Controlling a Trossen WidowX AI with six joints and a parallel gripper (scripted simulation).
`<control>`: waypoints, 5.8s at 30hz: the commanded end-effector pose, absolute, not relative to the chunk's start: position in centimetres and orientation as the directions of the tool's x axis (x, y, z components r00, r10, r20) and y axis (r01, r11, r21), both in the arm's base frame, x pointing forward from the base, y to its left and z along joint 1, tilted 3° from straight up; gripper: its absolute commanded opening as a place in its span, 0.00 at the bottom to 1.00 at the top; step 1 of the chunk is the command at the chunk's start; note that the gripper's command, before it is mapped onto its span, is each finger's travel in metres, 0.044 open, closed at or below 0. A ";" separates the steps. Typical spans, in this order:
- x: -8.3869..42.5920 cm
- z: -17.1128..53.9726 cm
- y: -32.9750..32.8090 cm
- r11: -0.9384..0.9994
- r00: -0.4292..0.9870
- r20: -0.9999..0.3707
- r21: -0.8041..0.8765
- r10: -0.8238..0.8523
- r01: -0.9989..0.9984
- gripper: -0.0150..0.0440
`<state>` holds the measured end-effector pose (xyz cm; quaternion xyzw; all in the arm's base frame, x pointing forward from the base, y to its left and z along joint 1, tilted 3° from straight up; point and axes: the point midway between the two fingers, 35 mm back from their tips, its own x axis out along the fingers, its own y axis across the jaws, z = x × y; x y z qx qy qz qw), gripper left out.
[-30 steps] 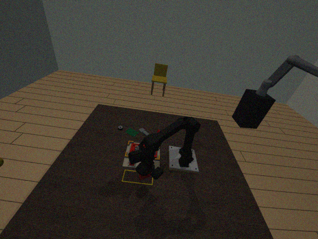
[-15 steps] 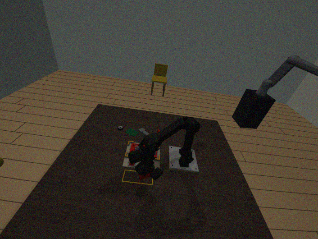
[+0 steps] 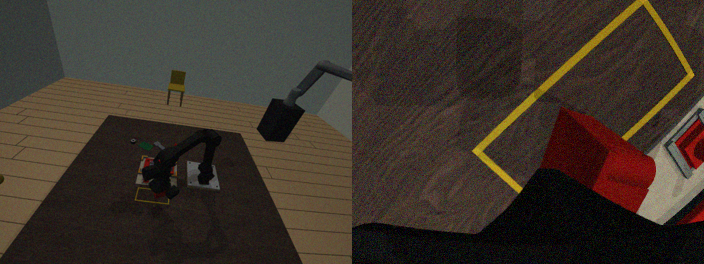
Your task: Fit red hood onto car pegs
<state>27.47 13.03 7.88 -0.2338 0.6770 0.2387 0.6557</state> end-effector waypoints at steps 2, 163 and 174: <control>27.6 7.9 12.9 0.793 -0.026 -1.000 0.009 -0.008 -0.609 0.25; 28.1 7.9 12.0 0.983 -0.026 -1.000 -0.014 -0.009 0.183 0.25; 28.1 7.9 11.9 0.971 -0.026 -1.000 -0.015 -0.009 0.239 0.25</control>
